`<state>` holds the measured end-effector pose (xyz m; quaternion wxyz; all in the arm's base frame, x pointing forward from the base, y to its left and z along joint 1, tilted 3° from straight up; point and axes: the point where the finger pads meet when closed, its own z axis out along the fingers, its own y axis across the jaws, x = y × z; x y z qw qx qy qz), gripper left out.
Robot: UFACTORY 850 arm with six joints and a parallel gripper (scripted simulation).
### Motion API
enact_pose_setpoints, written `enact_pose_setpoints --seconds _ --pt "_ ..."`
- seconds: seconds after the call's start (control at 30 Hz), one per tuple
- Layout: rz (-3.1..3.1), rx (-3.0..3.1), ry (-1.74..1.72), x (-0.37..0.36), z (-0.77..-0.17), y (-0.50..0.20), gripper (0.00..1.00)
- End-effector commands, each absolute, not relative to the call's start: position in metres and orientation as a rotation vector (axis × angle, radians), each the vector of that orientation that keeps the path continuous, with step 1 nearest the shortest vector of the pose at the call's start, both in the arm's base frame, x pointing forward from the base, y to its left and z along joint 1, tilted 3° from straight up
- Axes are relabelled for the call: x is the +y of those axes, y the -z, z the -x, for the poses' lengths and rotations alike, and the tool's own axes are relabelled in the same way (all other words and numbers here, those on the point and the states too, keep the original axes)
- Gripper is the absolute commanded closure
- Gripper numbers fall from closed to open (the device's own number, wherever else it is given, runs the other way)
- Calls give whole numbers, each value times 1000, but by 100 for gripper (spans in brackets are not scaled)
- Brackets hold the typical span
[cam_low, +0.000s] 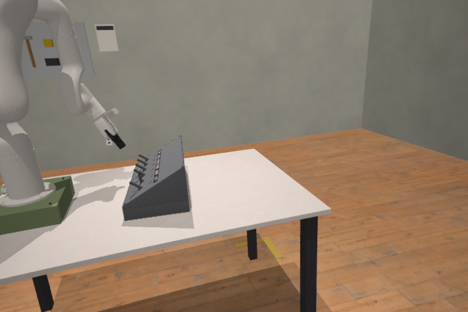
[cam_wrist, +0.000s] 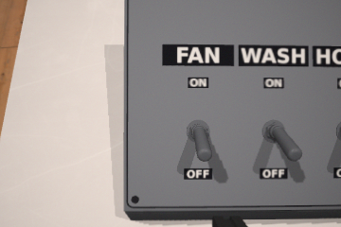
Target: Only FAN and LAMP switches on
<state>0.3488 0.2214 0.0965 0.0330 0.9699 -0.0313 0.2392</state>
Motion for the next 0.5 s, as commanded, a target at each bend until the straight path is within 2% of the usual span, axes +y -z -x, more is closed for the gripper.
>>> enact_pose_setpoints --seconds 0.0,0.47 --pt "-2986 -97 -741 221 -356 -84 100" --pt "-2986 -97 -741 218 -377 -46 100"
